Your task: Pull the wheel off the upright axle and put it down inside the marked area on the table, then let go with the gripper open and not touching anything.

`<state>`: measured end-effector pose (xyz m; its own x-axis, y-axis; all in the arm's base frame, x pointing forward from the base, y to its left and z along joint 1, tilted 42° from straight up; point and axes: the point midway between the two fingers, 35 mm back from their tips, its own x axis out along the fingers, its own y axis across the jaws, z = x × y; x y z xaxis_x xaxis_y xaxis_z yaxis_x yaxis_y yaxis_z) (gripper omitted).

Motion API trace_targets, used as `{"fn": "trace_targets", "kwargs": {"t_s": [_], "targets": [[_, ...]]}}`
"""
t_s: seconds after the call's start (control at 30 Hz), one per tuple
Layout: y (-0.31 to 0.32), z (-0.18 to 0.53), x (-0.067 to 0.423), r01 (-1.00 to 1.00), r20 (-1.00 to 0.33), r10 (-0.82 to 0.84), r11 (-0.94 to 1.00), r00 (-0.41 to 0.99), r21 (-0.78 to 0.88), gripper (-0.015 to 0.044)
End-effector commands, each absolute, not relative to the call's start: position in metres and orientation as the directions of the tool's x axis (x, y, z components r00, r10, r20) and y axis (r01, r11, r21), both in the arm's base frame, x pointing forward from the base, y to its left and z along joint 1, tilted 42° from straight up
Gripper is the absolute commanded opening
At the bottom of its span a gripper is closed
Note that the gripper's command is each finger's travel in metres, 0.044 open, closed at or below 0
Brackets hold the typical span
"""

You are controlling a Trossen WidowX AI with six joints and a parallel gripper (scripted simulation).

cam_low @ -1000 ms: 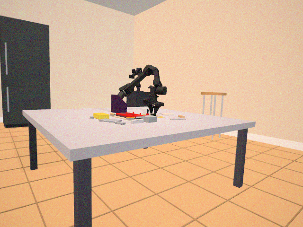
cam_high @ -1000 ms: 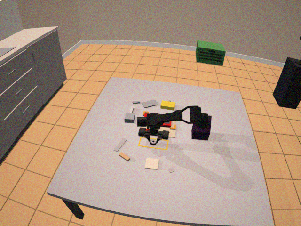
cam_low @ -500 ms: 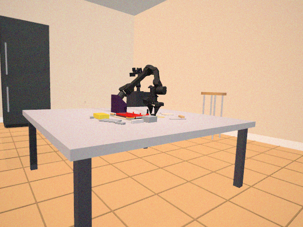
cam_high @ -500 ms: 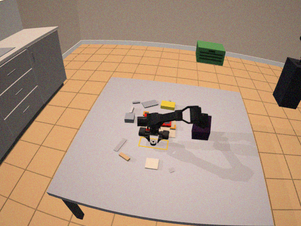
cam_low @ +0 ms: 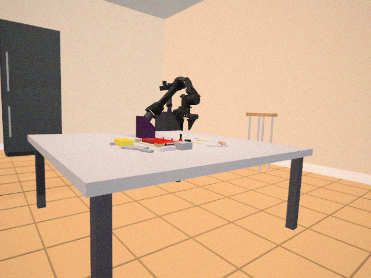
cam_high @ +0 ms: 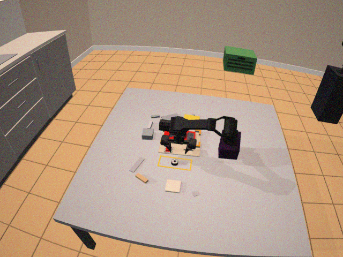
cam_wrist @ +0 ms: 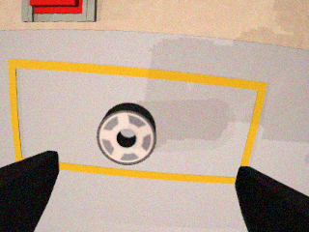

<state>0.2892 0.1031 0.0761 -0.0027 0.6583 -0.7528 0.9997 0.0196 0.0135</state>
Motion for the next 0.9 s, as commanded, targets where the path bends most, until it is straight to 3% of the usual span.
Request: {"fn": "trace_targets", "kwargs": {"t_s": [0.0,0.17,0.87], "targets": [[0.076,0.080,0.257,1.000,-0.756,0.654,0.016,-0.008,0.003,0.0440],[0.056,0.085,0.224,1.000,-0.751,0.660,0.020,-0.014,-0.001,0.0440],[0.056,0.085,0.224,1.000,-0.751,0.660,0.020,-0.014,-0.001,0.0440]]}}
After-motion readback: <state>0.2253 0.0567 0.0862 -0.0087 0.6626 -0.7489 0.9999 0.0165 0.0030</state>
